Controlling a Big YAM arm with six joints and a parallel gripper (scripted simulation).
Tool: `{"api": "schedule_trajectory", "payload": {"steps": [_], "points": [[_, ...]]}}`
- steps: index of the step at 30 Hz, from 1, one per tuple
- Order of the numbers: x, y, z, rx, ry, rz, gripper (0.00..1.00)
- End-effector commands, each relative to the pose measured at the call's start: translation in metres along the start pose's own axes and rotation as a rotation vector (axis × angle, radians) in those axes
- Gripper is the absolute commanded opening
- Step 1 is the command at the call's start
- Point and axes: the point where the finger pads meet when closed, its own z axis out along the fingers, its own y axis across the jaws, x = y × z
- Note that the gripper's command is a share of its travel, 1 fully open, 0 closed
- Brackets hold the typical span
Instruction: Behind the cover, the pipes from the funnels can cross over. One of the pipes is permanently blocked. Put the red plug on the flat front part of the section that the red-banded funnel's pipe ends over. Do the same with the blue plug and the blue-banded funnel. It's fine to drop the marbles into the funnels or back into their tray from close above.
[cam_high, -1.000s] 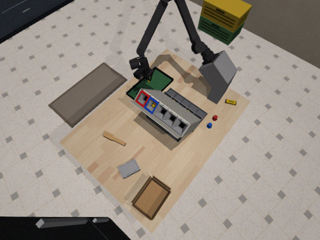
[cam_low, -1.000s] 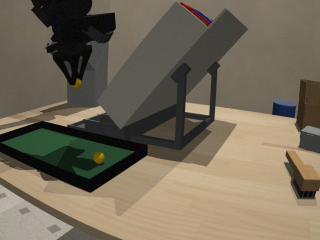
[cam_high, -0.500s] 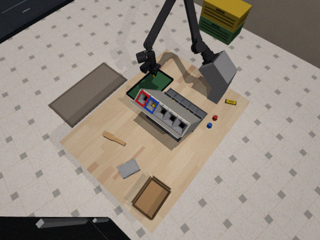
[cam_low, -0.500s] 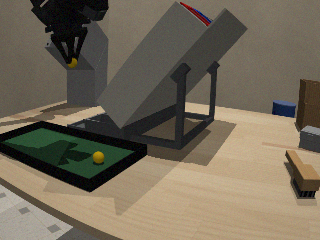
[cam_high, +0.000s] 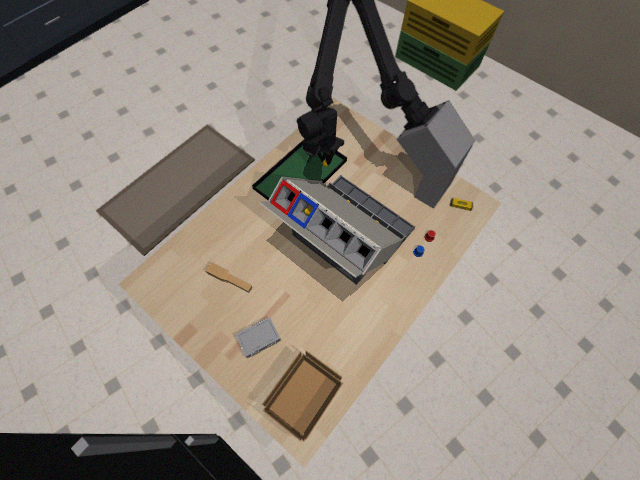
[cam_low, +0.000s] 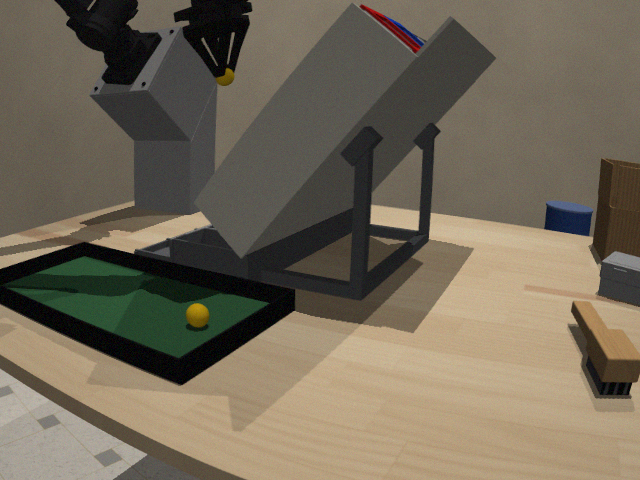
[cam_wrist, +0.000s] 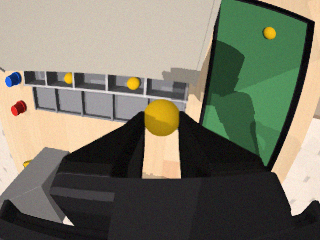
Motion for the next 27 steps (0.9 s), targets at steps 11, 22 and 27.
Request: {"api": "schedule_trajectory", "payload": {"steps": [11,22,27], "points": [[-0.039,0.091,-0.039,0.051,-0.118,0.025,0.00],[-0.068,0.166,-0.067,0.095,-0.197,0.032,0.00],[-0.083,0.203,-0.081,0.117,-0.237,0.036,0.00]]}}
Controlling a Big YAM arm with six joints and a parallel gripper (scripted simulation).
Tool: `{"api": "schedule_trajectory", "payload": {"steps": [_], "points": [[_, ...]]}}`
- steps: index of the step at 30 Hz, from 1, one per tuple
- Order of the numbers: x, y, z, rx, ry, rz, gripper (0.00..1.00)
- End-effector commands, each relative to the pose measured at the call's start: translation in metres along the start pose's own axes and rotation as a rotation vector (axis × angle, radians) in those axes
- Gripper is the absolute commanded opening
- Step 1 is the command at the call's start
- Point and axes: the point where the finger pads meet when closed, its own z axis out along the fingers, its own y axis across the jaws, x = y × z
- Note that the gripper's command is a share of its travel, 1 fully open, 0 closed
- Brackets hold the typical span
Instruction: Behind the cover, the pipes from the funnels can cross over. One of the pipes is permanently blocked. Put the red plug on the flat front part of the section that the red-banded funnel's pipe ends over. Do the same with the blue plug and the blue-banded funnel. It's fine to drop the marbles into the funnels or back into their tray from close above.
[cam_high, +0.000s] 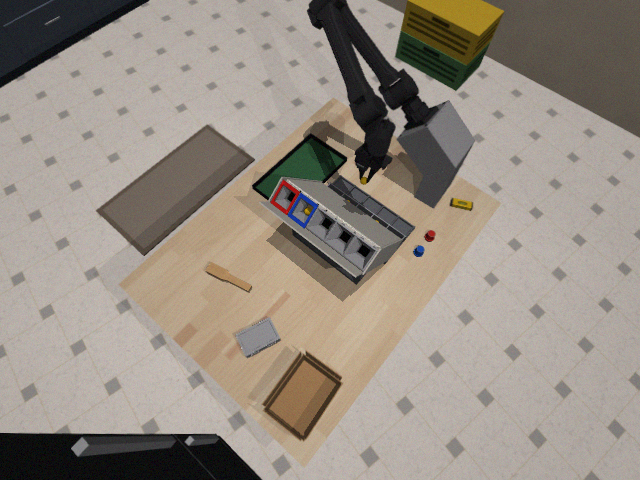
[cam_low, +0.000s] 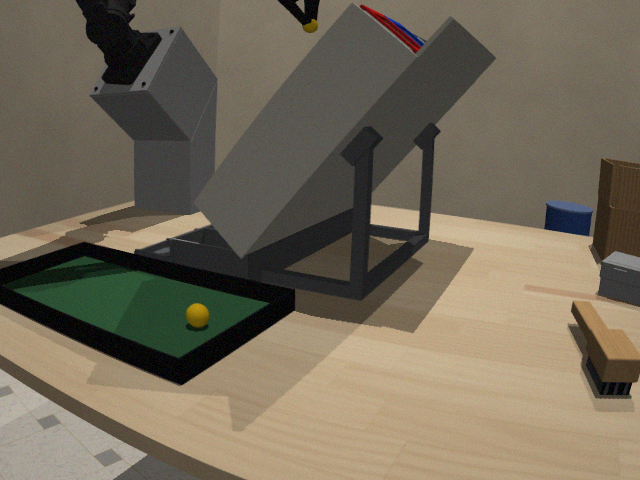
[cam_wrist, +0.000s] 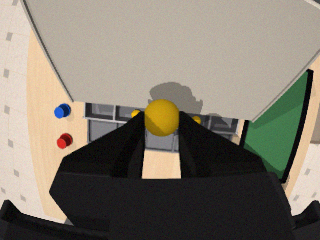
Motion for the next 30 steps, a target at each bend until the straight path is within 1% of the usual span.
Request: {"api": "schedule_trajectory", "payload": {"steps": [1,17,30], "points": [[-0.032,0.013,-0.015,0.007,-0.037,0.094,0.00],[-0.055,0.055,-0.034,0.030,-0.081,0.118,0.00],[-0.054,0.056,-0.034,0.028,-0.082,0.117,0.00]]}}
